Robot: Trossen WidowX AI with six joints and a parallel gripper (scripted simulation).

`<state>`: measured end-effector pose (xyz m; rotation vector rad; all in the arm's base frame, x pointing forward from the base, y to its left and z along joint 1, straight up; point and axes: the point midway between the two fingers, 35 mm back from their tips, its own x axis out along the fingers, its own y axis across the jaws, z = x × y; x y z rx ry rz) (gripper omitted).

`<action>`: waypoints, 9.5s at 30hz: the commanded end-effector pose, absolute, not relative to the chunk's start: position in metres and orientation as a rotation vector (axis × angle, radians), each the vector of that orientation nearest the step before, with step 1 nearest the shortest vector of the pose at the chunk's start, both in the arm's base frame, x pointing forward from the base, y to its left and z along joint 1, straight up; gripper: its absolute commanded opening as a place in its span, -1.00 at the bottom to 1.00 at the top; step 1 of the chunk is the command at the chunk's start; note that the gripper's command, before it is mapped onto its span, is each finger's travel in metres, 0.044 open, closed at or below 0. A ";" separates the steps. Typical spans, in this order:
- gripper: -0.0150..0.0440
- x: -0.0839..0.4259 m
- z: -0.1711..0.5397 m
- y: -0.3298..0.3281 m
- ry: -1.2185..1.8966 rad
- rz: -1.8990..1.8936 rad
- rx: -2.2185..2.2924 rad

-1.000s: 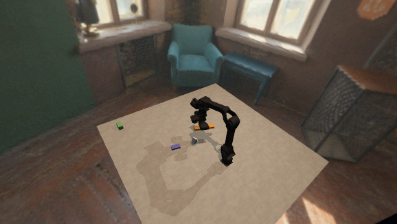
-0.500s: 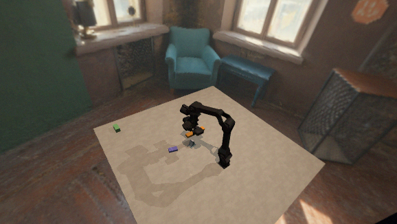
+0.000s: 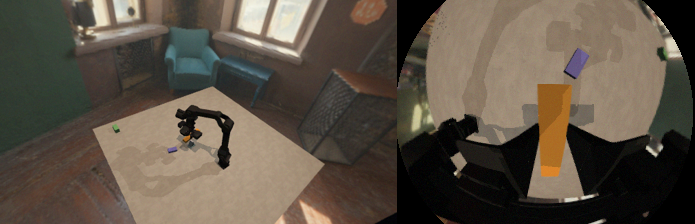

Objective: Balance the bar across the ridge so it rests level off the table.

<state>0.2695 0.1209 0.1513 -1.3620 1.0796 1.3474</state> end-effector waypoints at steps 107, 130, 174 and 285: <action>-0.49 0.265 0.104 0.121 1.072 1.355 -1.375; -0.49 0.265 0.103 0.121 1.072 1.355 -1.375; -0.49 0.265 0.102 0.121 1.071 1.353 -1.371; 1.00 0.266 0.184 0.122 1.071 1.354 -1.371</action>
